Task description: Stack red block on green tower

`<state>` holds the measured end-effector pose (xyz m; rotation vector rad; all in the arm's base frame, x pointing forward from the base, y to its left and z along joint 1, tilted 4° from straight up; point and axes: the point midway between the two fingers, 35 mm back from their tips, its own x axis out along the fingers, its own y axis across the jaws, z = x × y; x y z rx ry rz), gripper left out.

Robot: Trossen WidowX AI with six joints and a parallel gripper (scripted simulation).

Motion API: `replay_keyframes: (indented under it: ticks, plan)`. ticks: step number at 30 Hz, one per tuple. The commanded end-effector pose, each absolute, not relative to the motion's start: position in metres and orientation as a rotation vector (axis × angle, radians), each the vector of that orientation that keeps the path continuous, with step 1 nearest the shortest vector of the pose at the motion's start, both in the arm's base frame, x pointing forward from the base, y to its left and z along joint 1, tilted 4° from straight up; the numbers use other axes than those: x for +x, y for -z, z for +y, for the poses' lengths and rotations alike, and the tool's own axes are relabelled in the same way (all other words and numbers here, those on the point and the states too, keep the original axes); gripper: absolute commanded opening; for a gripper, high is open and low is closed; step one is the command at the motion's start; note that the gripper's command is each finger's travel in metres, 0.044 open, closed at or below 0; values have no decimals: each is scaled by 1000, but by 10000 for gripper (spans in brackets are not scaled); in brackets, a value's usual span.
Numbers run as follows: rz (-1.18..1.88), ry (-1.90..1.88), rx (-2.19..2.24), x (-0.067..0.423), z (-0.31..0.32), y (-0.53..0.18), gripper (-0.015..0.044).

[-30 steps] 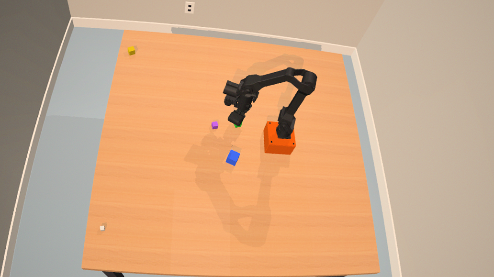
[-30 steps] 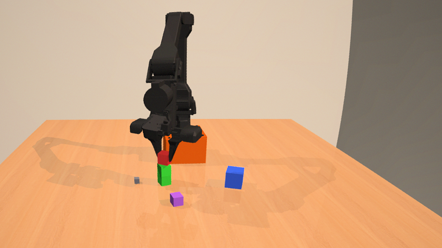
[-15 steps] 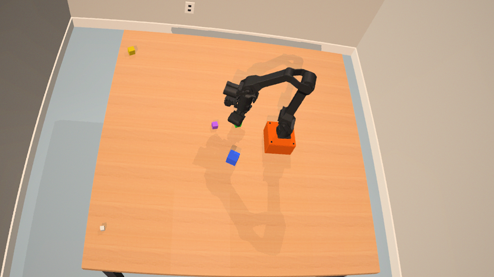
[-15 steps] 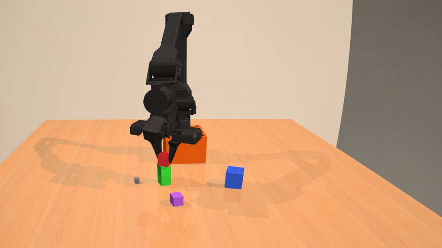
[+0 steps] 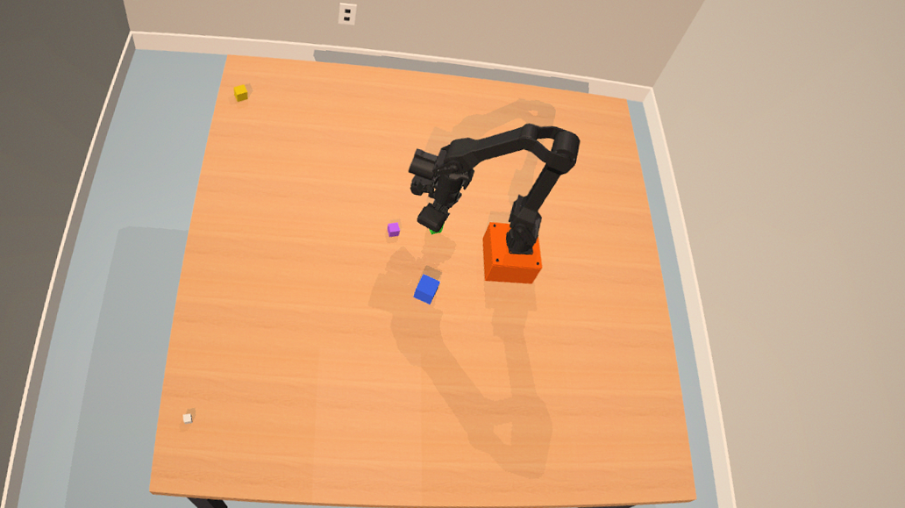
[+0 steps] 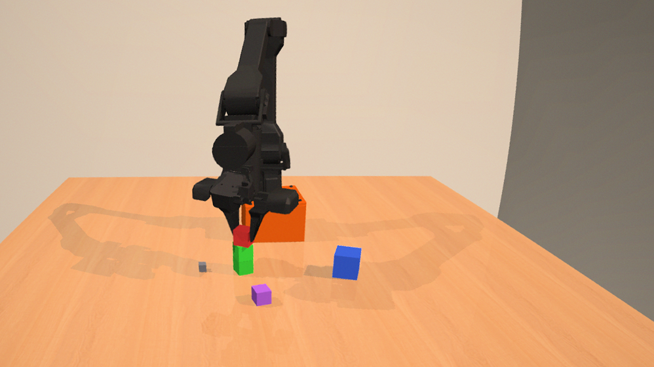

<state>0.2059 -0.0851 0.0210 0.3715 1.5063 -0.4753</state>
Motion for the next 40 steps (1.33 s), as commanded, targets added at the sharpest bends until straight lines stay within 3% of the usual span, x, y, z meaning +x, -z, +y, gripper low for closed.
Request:
replay_keyframes:
  ticks: [1, 2, 19, 40]
  plan:
    - [1507, 477, 365, 206, -86, -23, 0]
    - [1507, 477, 365, 206, -86, -25, 0]
    - [1507, 475, 372, 206, -85, -22, 440]
    - [1507, 475, 372, 206, -85, -22, 440]
